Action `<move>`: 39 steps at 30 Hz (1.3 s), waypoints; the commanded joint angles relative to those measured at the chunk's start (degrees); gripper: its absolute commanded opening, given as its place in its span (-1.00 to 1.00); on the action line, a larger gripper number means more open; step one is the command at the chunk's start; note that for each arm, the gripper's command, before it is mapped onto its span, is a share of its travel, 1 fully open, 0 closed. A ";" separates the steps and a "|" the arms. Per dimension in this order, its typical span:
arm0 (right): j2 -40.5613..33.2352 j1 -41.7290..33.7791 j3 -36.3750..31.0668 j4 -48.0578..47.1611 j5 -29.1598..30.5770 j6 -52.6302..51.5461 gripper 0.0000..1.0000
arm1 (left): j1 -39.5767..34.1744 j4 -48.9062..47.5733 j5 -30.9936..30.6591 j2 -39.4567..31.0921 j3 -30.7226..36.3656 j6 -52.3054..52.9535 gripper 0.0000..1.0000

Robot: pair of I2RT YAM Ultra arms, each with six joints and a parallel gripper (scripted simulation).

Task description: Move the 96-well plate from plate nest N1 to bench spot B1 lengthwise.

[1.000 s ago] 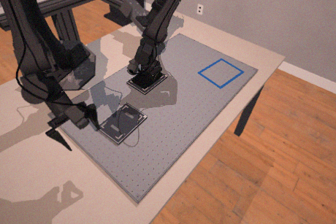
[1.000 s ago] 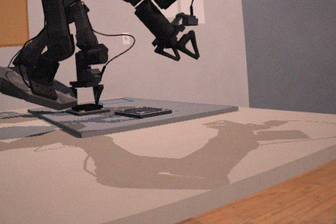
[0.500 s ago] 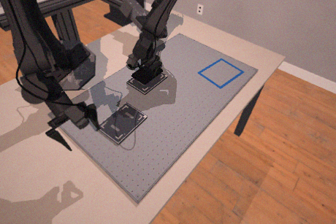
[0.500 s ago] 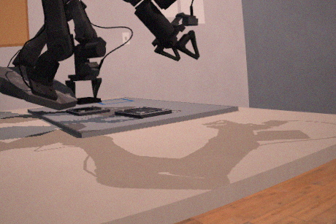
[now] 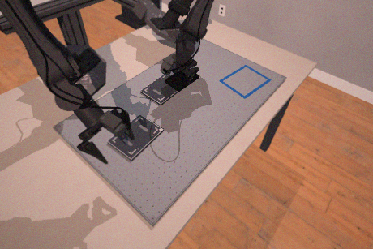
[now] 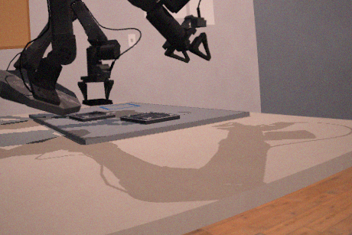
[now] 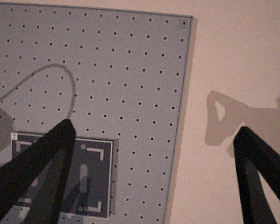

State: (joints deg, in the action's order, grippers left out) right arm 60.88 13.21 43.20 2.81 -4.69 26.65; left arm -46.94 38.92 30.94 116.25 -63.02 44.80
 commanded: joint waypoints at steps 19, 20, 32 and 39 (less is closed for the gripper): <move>25.38 -55.40 7.12 -22.29 28.87 -2.84 1.00 | 35.22 7.96 -6.69 -12.04 -16.08 39.46 0.57; 26.77 -58.27 7.41 -23.24 30.18 -2.96 1.00 | 36.36 8.50 -6.95 -11.71 -17.51 40.28 0.57; 38.60 -84.29 10.57 -30.71 40.36 -3.36 1.00 | 40.95 12.22 -7.85 -8.47 -26.66 37.93 0.57; 41.08 -88.08 11.64 -31.84 41.57 -2.90 1.00 | 41.34 11.48 -8.41 -8.84 -26.20 19.07 0.57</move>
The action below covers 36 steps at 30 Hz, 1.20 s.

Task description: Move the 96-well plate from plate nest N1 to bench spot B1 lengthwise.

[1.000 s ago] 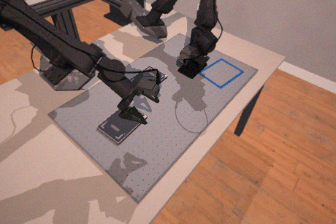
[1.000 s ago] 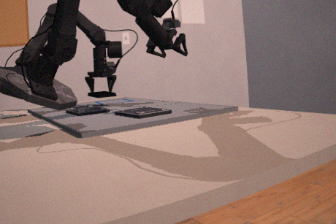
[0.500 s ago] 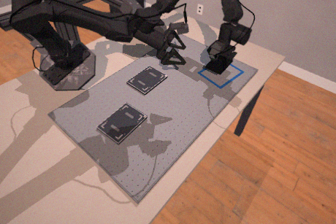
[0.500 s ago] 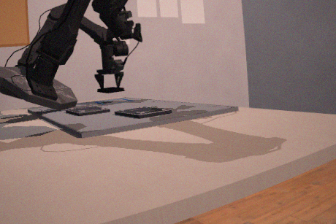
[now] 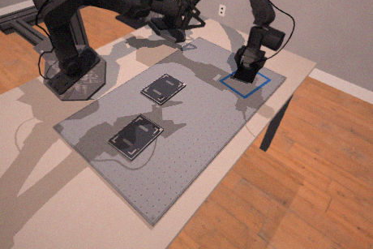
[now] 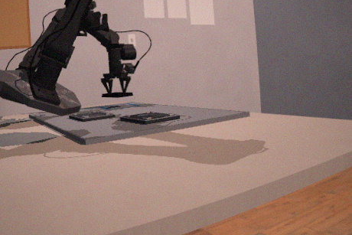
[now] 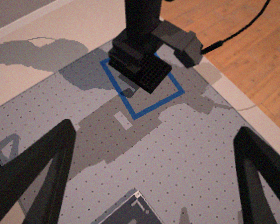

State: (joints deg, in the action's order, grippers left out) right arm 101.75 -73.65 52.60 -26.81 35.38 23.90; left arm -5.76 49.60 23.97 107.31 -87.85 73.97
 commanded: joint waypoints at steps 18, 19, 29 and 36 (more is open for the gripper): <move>-0.08 -1.51 2.28 -2.35 1.04 -0.02 1.00 | 0.37 0.05 -1.91 -0.47 -0.80 -48.45 0.57; -0.08 -1.51 2.28 -2.35 1.04 -0.02 1.00 | 0.39 0.02 -1.88 -0.49 -0.78 -50.70 0.57; 0.00 -1.14 1.77 -1.63 1.04 0.01 1.00 | 0.35 -0.20 -1.83 -0.62 -0.61 -70.82 0.57; 0.00 -1.14 1.77 -1.63 1.04 0.01 1.00 | 0.38 -0.39 -1.74 -0.72 -0.45 -86.57 0.57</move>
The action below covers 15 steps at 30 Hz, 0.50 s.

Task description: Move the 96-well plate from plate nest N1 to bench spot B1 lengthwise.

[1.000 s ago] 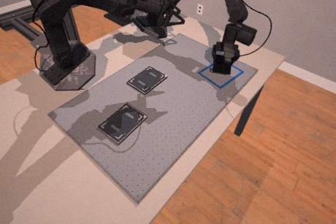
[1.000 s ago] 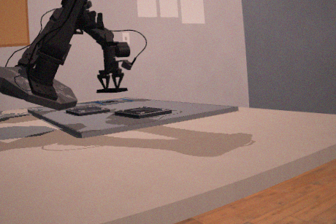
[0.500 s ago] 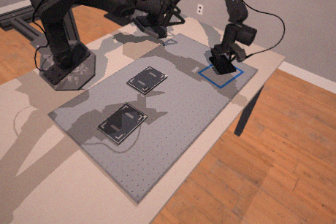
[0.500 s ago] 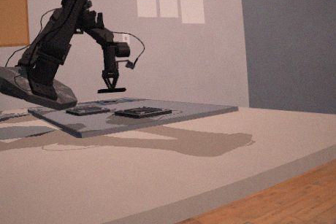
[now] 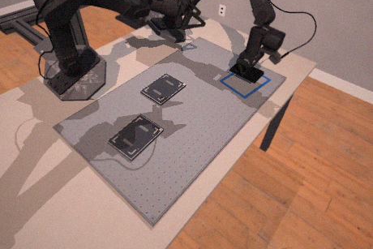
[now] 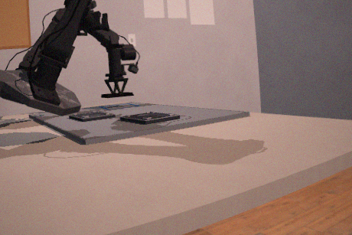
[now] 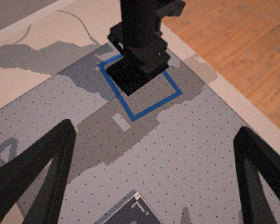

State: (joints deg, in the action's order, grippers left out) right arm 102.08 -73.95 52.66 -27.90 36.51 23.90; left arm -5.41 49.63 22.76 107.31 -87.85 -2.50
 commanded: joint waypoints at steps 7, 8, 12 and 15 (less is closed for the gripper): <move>-0.33 -0.84 1.70 -0.54 -0.09 0.01 1.00 | 0.02 -0.48 -0.49 -0.94 -0.40 -22.97 0.57; -0.33 -0.84 1.70 -0.54 -0.09 0.01 1.00 | 0.04 -0.55 -0.55 -1.08 -0.33 -25.71 0.57; -0.33 -0.84 1.70 -0.54 -0.09 0.01 1.00 | 0.09 -1.05 -0.18 -1.40 -0.23 -34.84 0.57; -0.33 -0.84 1.70 -0.54 -0.09 0.01 1.00 | 0.09 -1.15 -0.16 -1.46 -0.15 -41.65 0.57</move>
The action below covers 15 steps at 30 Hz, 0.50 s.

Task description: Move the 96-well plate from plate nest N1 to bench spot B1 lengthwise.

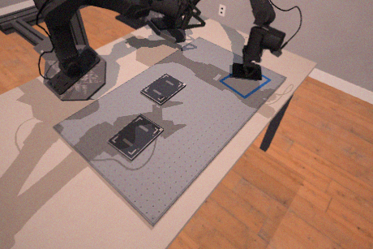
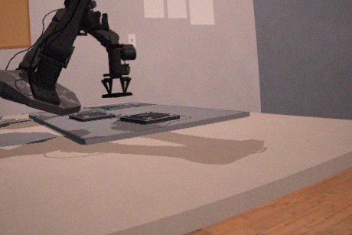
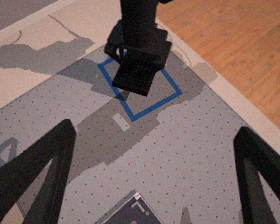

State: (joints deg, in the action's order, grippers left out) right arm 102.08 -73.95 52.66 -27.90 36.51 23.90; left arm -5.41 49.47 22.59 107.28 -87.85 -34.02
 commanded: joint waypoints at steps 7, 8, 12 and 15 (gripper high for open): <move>-0.33 -0.84 1.70 -0.54 -0.09 0.01 1.00 | -0.04 -0.70 0.38 -1.39 -0.13 -22.23 0.57; -0.33 -0.84 1.70 -0.54 -0.09 0.01 1.00 | -0.03 -0.83 0.33 -1.42 -0.09 -24.52 0.57; -0.33 -0.84 1.70 -0.54 -0.09 0.01 1.00 | -0.25 -1.12 0.18 -1.57 0.13 -35.09 0.57; -0.33 -0.84 1.70 -0.54 -0.09 0.01 1.00 | -0.33 -1.02 0.29 -1.58 0.19 -41.64 0.57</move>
State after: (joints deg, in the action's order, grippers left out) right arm 102.08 -73.95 52.66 -27.90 36.51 23.90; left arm -5.41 49.08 22.59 107.28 -87.85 -65.63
